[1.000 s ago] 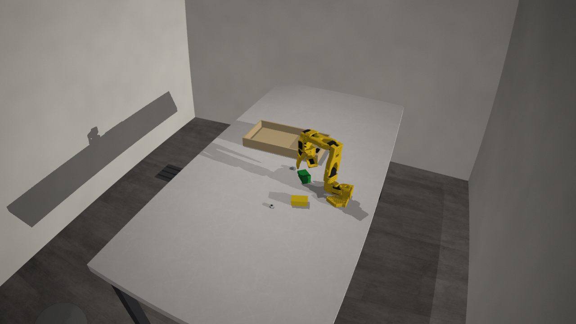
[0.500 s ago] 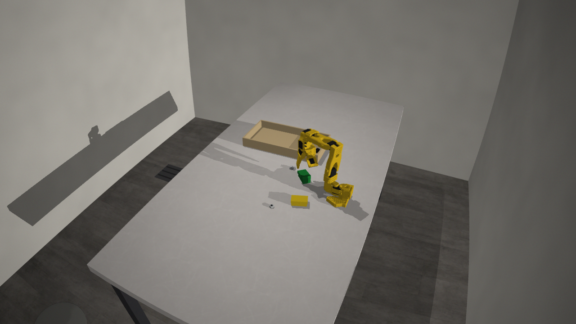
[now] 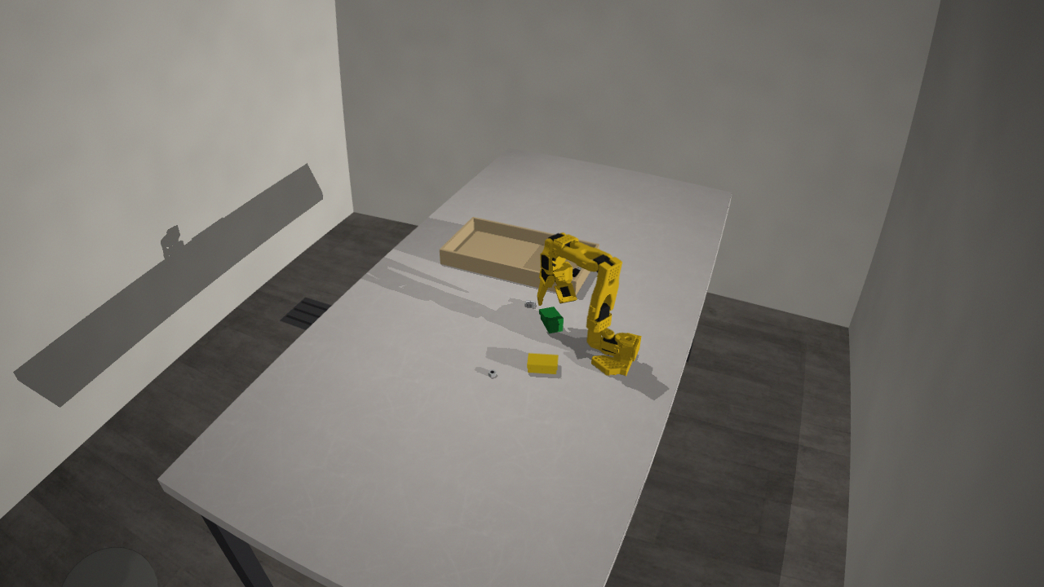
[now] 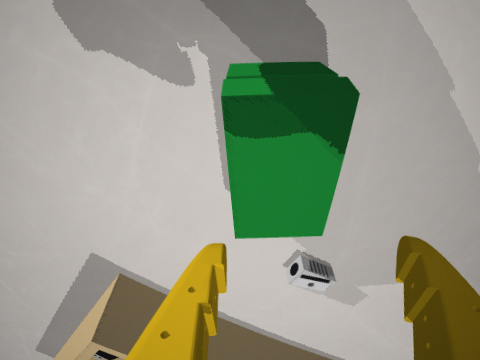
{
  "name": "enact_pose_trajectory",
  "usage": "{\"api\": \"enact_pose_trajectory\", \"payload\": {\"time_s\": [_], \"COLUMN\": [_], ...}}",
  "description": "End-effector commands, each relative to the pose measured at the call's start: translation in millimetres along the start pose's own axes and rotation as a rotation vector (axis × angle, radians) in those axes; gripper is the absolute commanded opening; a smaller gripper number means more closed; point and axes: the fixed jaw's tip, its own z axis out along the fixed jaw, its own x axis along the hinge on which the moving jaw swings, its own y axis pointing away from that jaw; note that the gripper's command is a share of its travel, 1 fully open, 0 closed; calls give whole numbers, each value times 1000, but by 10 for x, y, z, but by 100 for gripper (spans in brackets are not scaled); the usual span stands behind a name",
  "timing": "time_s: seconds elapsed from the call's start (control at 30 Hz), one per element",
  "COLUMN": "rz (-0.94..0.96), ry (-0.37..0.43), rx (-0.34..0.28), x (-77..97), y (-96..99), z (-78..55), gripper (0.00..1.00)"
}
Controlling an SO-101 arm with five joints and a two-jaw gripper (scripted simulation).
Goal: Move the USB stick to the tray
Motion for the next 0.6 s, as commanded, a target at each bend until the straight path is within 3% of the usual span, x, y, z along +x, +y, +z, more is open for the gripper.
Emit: {"api": "enact_pose_trajectory", "payload": {"time_s": [0.0, 0.57], "rz": [2, 11], "ry": [47, 47], "rx": [23, 23], "x": [44, 45], "y": [5, 12], "z": [-90, -90], "gripper": [29, 29]}}
